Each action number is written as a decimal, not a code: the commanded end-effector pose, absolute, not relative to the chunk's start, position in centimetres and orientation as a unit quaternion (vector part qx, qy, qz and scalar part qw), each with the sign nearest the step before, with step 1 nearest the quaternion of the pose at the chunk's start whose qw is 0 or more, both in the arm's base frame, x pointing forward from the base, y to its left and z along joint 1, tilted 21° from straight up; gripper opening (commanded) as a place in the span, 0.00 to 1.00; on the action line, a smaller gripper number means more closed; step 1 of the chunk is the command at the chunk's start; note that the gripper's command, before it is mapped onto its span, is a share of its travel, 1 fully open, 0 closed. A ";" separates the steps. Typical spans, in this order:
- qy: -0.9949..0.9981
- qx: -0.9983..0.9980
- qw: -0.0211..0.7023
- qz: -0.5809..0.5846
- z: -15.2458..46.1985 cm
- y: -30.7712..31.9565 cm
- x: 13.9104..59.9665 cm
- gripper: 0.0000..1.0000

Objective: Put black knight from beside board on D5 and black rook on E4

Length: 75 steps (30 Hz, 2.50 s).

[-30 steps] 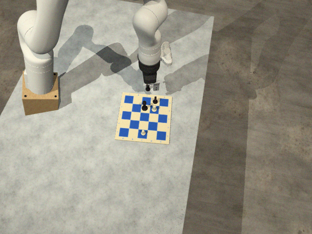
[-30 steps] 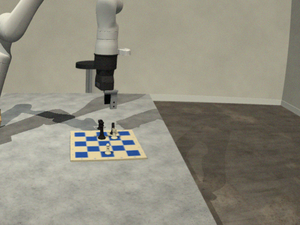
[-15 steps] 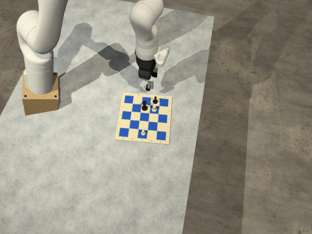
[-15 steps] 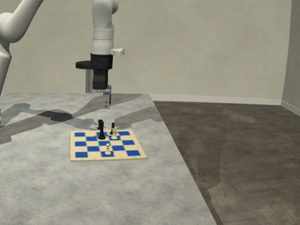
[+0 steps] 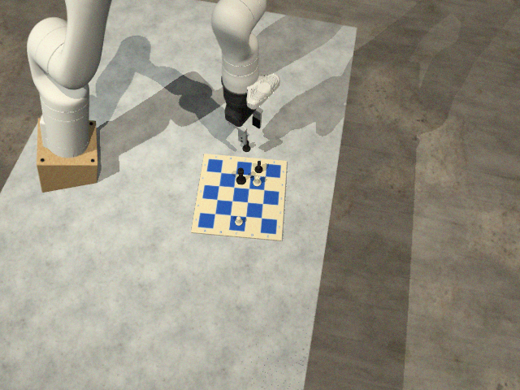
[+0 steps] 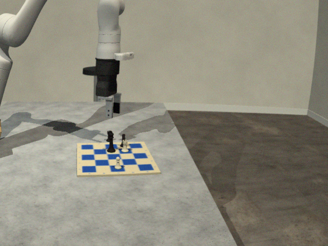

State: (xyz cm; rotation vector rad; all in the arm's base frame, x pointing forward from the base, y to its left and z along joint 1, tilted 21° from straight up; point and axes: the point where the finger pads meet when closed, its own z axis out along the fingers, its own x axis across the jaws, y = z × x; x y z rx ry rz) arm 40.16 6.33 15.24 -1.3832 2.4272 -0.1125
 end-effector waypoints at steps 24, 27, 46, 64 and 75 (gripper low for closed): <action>0.902 -0.394 0.178 -0.022 15.1 7.3 39.2 1.00; 0.902 -0.392 0.178 -0.022 15.1 7.3 39.2 1.00; 0.902 -0.392 0.178 -0.022 15.1 7.3 39.2 0.73; 0.902 -0.392 0.178 -0.022 15.1 7.3 39.2 0.73; 0.902 -0.392 0.178 -0.022 15.0 7.4 39.2 0.73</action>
